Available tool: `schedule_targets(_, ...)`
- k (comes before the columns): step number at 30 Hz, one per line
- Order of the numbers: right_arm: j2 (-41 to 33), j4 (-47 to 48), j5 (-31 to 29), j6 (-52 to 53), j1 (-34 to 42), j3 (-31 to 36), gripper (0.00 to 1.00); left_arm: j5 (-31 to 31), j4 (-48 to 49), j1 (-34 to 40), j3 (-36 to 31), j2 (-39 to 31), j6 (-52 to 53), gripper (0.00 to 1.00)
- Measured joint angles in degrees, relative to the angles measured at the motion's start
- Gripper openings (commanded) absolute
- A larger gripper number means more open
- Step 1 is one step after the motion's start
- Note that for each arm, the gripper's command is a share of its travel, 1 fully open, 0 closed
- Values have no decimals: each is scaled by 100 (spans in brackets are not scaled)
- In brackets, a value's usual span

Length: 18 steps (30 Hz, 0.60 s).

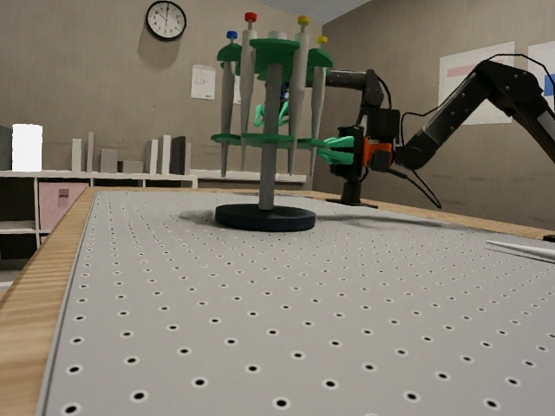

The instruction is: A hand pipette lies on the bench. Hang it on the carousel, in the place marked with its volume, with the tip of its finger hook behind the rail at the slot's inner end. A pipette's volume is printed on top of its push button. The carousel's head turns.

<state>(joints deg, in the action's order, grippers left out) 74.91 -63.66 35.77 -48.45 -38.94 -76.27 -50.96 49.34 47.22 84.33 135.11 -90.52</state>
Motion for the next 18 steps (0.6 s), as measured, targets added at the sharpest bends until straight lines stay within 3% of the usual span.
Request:
schedule_targets(10,0,0,0,0,0,0,100,883,404,-254,-715,-354,2,0)
schedule_targets(18,0,0,0,0,0,0,100,999,437,-289,-782,-391,2,0)
